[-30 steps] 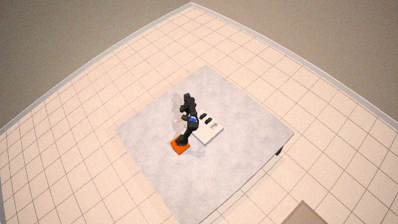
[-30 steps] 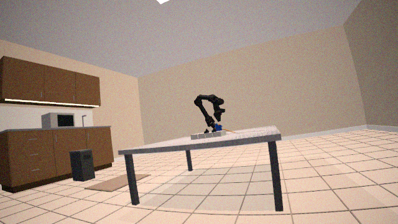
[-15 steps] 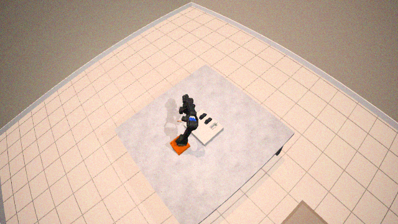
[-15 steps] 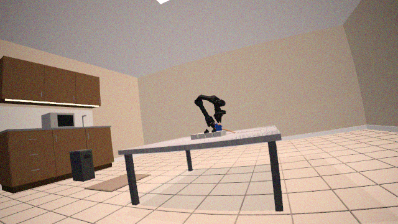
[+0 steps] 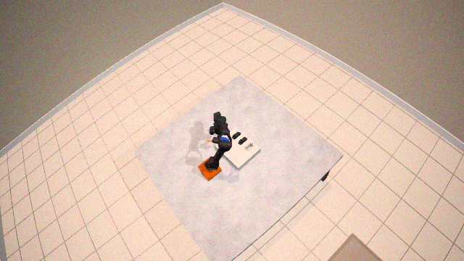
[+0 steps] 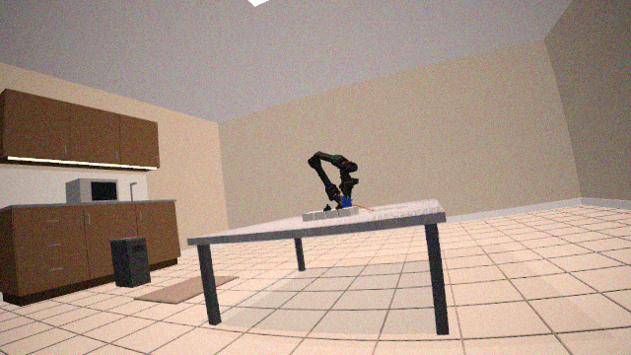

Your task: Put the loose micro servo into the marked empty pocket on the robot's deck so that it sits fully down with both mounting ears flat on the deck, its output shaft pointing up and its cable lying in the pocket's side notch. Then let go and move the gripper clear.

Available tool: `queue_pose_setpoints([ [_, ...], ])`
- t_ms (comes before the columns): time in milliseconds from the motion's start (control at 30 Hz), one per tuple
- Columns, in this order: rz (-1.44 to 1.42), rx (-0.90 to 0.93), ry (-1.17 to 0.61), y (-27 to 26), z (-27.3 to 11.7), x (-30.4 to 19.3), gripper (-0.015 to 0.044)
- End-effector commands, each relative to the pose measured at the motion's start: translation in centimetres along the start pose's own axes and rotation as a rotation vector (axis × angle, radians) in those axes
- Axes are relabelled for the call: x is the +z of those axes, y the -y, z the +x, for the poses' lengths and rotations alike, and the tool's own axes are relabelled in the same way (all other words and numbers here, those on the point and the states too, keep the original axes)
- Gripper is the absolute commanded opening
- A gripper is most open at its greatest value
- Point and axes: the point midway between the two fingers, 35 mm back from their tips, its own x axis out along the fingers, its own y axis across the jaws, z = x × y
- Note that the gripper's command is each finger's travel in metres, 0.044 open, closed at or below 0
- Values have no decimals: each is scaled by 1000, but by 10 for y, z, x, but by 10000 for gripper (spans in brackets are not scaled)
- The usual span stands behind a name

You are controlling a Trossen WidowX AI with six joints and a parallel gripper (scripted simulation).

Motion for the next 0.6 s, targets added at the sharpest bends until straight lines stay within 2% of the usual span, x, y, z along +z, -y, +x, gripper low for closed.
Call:
queue_pose_setpoints([
  [0, -6, 1, -4, 0, 8, -1, 440],
  [100, -6, 1, -5, 0, 10, -1, 440],
  [533, -6, 1, -5, 0, 10, -1, 99],
  [567, -6, 1, -5, 0, 10, -1, 92],
])
